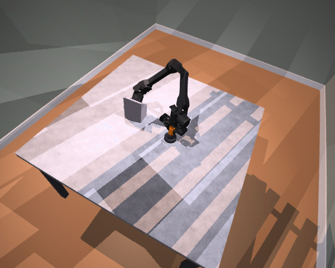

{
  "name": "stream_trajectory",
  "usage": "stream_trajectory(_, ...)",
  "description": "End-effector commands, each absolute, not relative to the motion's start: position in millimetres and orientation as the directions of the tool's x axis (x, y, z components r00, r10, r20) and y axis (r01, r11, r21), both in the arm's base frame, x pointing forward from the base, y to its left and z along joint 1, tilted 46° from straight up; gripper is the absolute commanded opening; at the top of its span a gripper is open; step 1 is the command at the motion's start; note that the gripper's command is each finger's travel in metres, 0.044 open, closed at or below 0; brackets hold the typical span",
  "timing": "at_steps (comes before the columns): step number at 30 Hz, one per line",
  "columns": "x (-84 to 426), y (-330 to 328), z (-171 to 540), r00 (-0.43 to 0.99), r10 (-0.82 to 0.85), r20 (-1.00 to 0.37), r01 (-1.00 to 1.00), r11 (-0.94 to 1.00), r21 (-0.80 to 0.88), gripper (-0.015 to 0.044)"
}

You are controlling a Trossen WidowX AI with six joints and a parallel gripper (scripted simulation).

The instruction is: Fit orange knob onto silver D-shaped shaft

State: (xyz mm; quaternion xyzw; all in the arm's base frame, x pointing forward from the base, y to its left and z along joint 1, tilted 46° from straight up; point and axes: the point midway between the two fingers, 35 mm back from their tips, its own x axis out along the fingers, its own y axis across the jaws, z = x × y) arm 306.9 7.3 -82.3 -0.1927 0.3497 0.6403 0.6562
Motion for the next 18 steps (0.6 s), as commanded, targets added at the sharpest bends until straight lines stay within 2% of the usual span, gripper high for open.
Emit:
stream_trajectory(1,307.1,7.3,-82.6,-0.061,0.706,-0.705,-0.975,0.108,0.193,0.0)
stream_trajectory(13,304.5,4.4,-78.6,-0.061,0.706,-0.705,-0.977,0.101,0.186,0.0)
stream_trajectory(18,304.1,3.9,-77.7,-0.061,0.706,-0.705,-0.997,-0.011,0.075,0.0)
